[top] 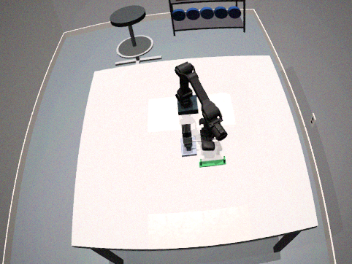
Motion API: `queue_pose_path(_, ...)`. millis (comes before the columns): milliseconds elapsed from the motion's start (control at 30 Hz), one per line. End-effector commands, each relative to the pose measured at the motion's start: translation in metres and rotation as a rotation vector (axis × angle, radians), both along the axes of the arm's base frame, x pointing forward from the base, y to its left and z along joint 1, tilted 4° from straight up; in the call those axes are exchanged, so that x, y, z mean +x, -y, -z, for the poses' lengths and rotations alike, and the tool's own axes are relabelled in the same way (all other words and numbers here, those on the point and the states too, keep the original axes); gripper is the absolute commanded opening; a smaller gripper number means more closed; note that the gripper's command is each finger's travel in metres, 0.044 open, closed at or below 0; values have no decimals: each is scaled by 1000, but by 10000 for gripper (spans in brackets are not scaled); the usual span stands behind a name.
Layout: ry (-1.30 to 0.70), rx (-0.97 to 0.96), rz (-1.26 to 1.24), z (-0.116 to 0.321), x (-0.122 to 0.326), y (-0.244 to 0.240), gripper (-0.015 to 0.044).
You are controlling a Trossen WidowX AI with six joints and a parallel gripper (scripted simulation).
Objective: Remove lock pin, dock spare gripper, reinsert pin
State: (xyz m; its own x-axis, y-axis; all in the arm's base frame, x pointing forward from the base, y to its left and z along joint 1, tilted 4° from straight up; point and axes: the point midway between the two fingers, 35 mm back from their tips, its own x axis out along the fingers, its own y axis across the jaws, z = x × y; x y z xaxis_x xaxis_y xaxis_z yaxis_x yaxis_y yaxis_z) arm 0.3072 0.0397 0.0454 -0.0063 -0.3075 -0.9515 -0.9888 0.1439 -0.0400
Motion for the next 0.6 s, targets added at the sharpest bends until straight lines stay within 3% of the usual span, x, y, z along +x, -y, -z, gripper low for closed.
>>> queue_pose_path(0, -2, -7, -4, 1, -1, 3, 0)
queue_pose_path(567, 1, -7, -5, 0, -2, 13, 0)
